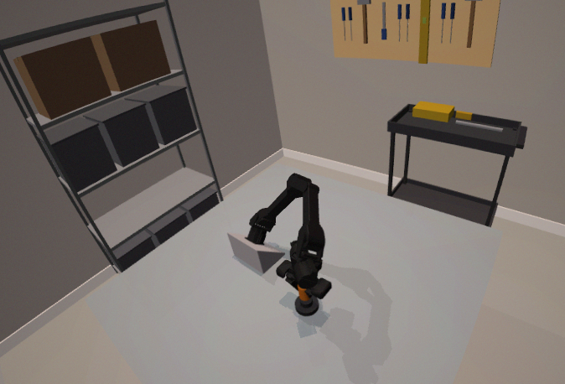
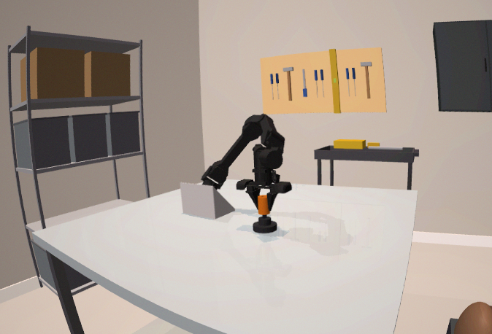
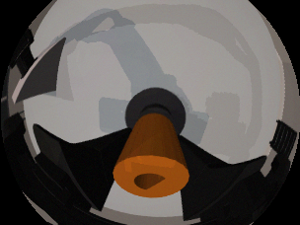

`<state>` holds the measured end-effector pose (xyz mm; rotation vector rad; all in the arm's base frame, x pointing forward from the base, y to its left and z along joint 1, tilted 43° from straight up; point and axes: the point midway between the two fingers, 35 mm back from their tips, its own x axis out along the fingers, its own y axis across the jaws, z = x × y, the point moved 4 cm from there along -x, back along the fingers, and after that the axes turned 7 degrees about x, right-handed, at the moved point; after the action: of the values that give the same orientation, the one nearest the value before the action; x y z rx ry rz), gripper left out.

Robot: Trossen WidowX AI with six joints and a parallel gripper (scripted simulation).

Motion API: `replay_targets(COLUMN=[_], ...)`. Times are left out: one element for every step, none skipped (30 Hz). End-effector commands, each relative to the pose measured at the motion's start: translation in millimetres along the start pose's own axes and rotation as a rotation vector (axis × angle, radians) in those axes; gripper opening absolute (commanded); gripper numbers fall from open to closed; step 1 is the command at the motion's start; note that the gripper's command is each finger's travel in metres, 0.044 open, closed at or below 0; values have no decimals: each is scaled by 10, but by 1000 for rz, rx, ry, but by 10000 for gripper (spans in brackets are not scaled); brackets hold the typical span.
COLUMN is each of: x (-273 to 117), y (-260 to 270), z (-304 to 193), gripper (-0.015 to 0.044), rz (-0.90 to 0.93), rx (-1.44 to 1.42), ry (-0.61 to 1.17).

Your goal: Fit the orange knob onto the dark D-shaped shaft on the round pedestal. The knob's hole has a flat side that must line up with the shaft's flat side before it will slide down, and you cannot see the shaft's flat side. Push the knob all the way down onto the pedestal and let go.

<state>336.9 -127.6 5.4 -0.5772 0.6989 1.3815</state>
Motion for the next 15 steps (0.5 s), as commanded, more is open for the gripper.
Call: replay_targets(x=[2, 2, 2, 4, 6, 6, 6, 6, 6, 6, 6, 9, 9, 9, 9], y=[5, 5, 5, 5, 5, 5, 5, 5, 5, 5, 5, 5, 5, 5, 5], z=[-3, -3, -3, -3, -3, -3, -3, -3, -3, -3, -3, -3, -3, -3, -3], gripper=[0, 0, 0, 0, 0, 0, 0, 0, 0, 0, 0, 0, 0, 0, 0], rz=[1, 1, 1, 1, 1, 1, 1, 1, 1, 1, 1, 1, 1, 1, 1], rx=[-4, -4, -4, -11, -17, -17, -17, -17, -17, -17, -17, -17, -17, -17, -17], ry=[-1, -1, -1, -1, -1, -1, -1, -1, -1, -1, -1, -1, -1, -1, -1])
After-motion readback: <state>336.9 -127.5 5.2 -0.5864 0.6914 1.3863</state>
